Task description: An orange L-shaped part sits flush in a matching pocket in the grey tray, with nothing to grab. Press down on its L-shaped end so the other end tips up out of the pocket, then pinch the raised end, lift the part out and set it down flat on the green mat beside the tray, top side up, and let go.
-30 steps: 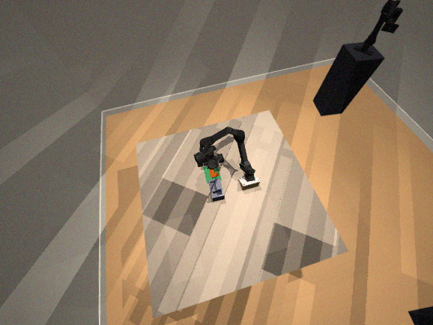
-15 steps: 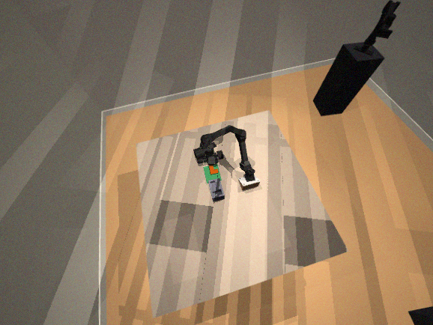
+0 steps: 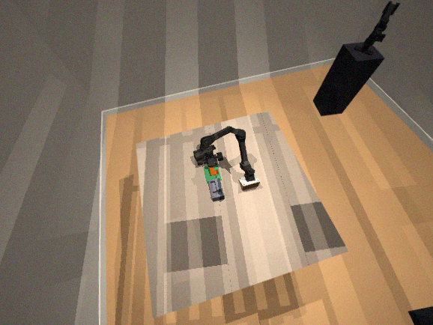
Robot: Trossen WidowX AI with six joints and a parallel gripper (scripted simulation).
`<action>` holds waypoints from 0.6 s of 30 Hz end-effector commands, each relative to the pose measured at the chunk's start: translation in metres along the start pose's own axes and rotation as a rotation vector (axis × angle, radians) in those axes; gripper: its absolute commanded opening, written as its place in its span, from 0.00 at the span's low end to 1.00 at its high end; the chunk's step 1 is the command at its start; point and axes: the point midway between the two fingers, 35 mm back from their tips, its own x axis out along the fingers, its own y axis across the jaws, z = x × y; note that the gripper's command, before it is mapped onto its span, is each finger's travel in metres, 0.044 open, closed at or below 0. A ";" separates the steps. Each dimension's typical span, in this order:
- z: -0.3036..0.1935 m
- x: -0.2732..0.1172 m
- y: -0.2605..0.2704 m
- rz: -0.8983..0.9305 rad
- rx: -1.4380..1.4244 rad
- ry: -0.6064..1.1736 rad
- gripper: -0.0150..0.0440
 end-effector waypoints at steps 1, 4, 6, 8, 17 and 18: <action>-0.001 0.007 0.000 0.001 -0.004 0.006 0.25; -0.001 0.011 0.000 0.003 -0.003 0.007 0.25; -0.001 0.014 0.000 0.003 -0.003 0.007 0.25; -0.001 0.018 0.000 0.004 -0.003 0.007 0.25; -0.001 0.031 0.000 0.005 -0.003 0.008 0.25; -0.001 0.033 0.000 0.005 -0.003 0.008 0.25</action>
